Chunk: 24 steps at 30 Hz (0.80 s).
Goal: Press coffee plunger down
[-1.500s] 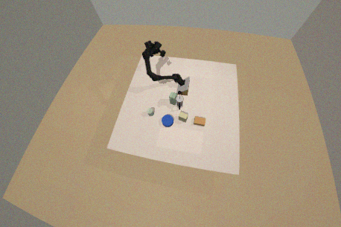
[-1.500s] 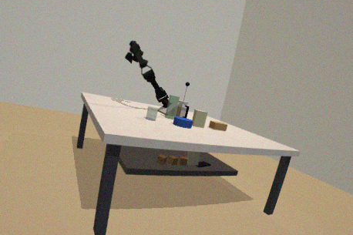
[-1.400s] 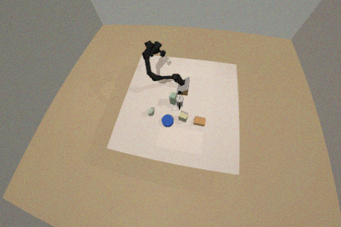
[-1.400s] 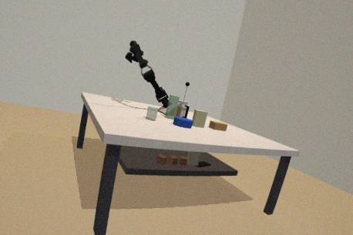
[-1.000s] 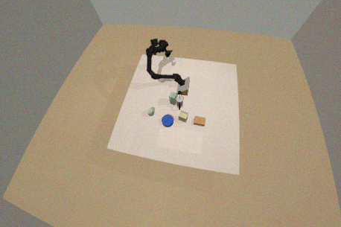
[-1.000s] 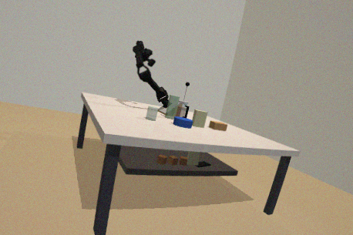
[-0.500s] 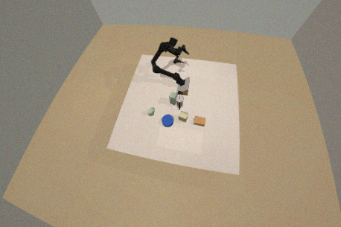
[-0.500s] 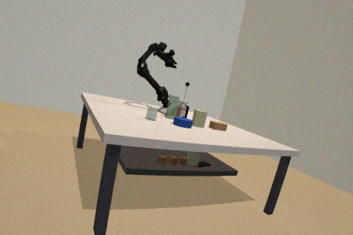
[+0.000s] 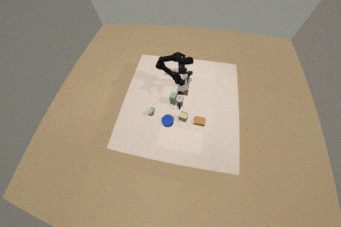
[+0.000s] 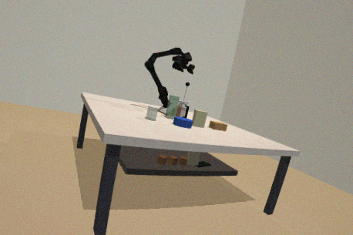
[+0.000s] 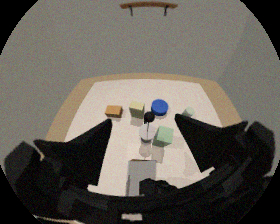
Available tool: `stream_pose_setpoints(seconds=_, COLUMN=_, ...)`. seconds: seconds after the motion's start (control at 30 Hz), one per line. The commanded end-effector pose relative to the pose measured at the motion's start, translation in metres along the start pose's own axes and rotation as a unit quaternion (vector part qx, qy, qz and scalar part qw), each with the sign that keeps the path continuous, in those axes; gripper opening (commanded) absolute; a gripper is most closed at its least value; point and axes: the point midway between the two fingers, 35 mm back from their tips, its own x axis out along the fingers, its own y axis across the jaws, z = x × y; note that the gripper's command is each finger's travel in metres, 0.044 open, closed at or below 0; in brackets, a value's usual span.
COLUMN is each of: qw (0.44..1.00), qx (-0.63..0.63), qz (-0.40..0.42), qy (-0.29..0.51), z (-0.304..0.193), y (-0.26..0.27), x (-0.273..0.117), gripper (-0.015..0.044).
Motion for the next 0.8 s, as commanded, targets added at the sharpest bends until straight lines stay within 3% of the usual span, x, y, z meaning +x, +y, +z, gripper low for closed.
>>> stream_pose_setpoints(seconds=0.0, qw=0.999, qx=-0.01, qz=-0.052, qy=-0.012, z=0.002, y=-0.01, x=0.02, gripper=0.044)
stream_pose_setpoints(seconds=0.27, qw=0.998, qx=0.012, qz=-0.065, qy=-0.014, z=-0.044, y=-0.013, x=0.049, gripper=0.044)
stream_pose_setpoints(seconds=0.77, qw=0.998, qx=0.014, qz=-0.064, qy=-0.013, z=-0.045, y=-0.014, x=0.062, gripper=0.044)
